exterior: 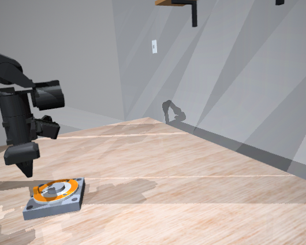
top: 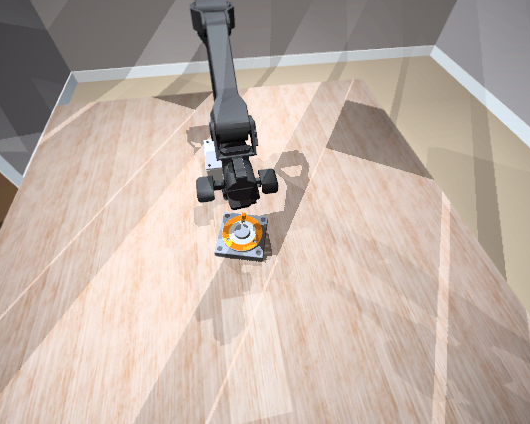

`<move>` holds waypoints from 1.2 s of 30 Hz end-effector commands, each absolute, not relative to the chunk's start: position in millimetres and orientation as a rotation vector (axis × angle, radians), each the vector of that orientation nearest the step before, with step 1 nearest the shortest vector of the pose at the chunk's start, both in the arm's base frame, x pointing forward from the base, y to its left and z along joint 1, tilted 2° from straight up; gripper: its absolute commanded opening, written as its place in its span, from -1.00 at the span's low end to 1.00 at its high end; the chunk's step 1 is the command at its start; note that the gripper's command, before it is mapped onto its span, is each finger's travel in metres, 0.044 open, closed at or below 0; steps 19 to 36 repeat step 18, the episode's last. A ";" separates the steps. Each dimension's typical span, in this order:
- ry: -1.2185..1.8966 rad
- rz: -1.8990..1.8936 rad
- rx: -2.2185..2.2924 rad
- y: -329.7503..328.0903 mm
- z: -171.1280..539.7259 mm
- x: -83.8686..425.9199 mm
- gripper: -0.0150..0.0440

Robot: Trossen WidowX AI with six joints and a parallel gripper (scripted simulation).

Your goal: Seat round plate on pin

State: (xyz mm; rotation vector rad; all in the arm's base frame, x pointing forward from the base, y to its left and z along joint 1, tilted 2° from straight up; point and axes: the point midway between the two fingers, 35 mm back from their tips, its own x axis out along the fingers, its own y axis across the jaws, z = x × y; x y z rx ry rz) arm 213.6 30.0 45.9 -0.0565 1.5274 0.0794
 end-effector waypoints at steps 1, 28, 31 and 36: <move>1.528 0.082 -0.055 29.6 57.2 212.7 -0.49; 1.524 0.079 -0.056 29.9 50.0 214.1 -0.49; 1.524 0.079 -0.056 29.9 50.0 214.1 -0.49; 1.524 0.079 -0.056 29.9 50.0 214.1 -0.49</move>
